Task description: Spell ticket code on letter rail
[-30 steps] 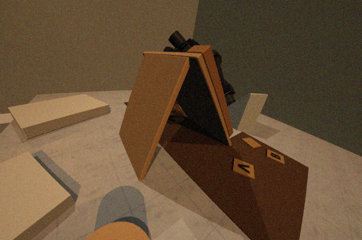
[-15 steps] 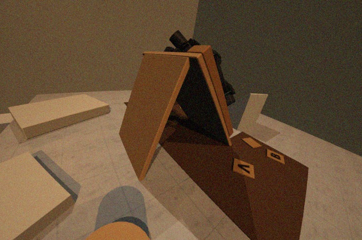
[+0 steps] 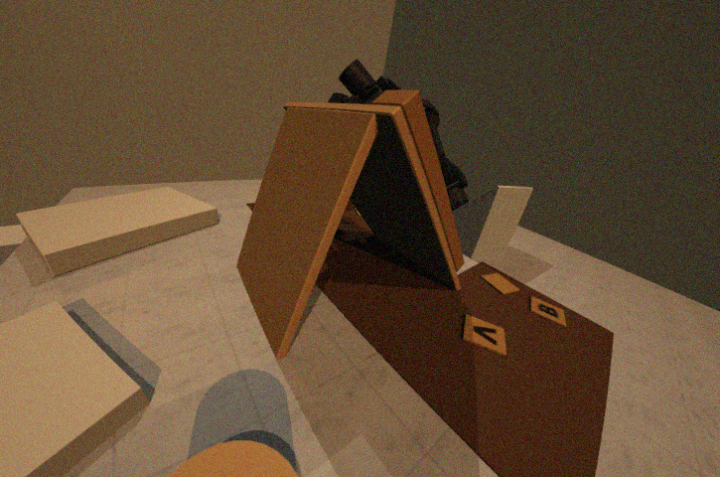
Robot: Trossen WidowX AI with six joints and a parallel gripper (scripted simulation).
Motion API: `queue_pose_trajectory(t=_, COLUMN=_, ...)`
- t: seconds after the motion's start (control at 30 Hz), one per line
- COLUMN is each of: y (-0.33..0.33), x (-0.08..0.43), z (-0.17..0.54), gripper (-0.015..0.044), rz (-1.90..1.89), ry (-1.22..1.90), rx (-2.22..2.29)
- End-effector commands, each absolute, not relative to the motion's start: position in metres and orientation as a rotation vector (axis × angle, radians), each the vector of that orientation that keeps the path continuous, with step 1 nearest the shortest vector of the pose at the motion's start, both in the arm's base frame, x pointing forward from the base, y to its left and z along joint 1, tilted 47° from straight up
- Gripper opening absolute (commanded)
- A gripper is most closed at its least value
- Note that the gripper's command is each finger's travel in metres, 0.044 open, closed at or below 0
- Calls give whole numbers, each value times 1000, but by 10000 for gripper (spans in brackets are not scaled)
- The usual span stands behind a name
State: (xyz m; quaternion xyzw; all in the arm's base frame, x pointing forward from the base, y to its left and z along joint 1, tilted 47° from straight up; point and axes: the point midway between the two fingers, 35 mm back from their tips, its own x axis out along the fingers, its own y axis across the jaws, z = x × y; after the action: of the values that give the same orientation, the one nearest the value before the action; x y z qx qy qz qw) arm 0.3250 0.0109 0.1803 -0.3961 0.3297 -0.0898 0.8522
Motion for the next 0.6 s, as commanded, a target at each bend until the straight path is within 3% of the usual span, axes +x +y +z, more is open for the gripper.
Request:
queue_pose_trajectory(t=0.0, y=12, x=325, z=178, gripper=0, rz=-193, ry=694, rx=-830)
queue_pose_trajectory(t=0.57, y=18, x=324, z=172, gripper=0, rz=-193, ry=694, rx=-829)
